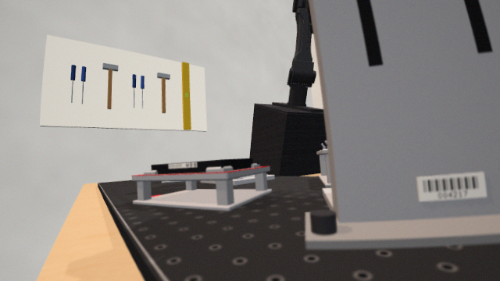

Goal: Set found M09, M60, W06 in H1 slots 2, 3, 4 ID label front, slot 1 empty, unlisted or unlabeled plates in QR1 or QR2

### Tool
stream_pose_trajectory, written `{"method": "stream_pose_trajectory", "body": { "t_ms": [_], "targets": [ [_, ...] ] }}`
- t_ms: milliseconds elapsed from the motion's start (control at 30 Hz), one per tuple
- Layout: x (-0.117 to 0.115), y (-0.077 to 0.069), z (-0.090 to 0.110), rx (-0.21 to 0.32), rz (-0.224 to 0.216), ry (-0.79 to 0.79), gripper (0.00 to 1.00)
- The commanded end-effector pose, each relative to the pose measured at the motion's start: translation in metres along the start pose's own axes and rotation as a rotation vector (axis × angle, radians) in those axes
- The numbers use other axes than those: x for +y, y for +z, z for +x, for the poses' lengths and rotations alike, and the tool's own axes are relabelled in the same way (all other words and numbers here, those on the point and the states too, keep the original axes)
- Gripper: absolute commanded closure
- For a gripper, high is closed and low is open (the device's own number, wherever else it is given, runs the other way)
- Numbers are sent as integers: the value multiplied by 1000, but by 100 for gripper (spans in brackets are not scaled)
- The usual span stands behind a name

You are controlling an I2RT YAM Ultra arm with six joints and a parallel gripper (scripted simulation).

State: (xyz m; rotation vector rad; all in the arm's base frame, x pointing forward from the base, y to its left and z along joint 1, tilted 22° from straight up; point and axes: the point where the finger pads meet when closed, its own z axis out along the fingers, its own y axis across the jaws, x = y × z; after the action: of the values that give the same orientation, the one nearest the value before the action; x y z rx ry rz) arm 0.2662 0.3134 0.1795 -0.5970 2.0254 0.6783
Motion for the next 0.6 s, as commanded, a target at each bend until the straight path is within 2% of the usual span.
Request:
{"method": "stream_pose_trajectory", "body": {
  "t_ms": [0, 567],
  "targets": [
    [1, -1, -6, -15, -3, 1, 100],
    [1, 6, -14, -15, -3, 1, 100]
  ]
}}
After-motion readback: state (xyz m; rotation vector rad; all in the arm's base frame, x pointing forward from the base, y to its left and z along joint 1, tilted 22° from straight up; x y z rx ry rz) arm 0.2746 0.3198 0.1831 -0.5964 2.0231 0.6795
